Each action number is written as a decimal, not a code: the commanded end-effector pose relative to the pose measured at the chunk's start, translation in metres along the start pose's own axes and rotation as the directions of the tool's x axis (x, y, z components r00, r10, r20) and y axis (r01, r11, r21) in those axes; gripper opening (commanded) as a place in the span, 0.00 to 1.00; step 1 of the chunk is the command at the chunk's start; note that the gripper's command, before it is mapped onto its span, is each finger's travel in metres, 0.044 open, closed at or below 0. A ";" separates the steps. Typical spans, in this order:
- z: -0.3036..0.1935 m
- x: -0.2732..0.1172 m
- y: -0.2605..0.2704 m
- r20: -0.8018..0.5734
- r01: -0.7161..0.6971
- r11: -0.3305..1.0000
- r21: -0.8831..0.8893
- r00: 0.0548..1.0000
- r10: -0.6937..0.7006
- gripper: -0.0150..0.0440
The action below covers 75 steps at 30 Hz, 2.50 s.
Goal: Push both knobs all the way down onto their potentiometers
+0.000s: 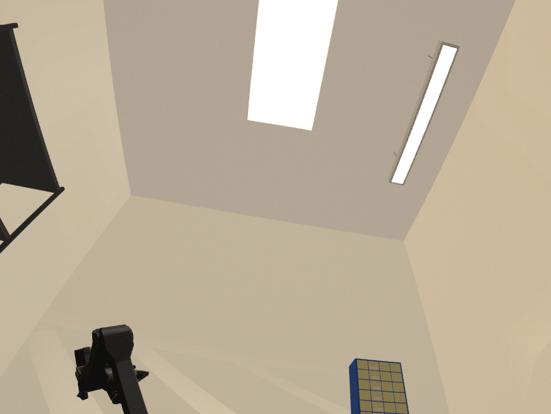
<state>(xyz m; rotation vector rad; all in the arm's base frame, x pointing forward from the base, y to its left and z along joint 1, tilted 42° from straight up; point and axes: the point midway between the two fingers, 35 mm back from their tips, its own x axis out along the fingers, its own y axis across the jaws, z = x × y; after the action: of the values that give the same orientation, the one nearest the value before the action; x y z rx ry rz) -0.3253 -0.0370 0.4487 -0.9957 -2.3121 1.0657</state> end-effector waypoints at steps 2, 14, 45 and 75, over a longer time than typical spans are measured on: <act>0.001 -0.002 -0.001 0.006 0.006 1.000 0.005 1.000 -0.006 0.84; 0.042 -0.070 -0.033 0.227 0.152 0.968 0.200 0.954 -0.197 0.31; 0.077 -0.305 -0.048 0.695 0.026 0.788 0.616 0.454 -0.558 0.25; -0.018 -0.540 0.084 0.792 -0.291 0.869 0.400 -0.368 -0.487 0.25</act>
<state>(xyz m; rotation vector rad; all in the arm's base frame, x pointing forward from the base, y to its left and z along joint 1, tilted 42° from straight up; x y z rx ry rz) 0.0488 -0.3965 0.3713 1.0976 -2.4033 3.0140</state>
